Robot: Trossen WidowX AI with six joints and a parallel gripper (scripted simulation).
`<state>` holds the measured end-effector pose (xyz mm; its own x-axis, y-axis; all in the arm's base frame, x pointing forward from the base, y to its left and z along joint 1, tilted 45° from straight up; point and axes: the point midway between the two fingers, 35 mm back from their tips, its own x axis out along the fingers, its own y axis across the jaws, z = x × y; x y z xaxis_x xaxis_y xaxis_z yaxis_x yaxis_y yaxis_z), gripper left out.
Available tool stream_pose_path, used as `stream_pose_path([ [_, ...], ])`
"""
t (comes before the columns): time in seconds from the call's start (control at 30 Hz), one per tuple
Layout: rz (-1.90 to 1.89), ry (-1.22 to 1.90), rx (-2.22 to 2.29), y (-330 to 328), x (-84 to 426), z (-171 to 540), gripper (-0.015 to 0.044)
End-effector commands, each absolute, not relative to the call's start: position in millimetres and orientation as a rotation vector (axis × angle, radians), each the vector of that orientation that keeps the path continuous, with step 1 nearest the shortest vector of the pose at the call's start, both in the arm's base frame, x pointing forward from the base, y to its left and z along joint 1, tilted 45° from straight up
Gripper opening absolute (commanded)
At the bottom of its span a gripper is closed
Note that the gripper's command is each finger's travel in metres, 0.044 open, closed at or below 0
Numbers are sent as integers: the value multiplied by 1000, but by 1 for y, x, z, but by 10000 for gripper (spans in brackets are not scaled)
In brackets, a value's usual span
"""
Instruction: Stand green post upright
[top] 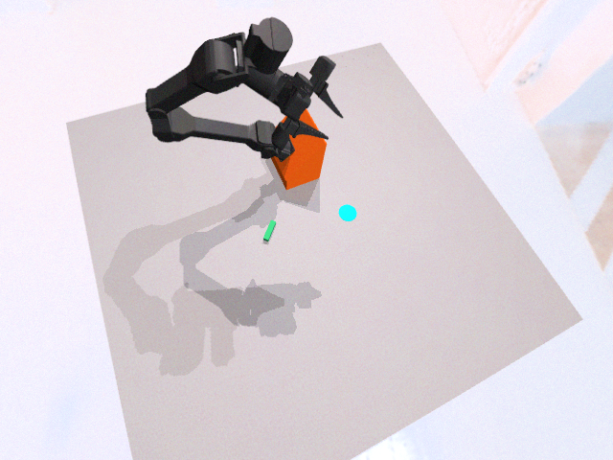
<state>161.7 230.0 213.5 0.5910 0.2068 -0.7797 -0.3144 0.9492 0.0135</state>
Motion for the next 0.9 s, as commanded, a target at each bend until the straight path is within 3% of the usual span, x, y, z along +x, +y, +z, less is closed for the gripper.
stream_pose_path([
  [0.0,129,912,-119,201,188,202,233],
  [0.4,-464,996,-76,78,242,172,233],
  [0.87,-1043,1106,-31,-53,227,155,233],
])
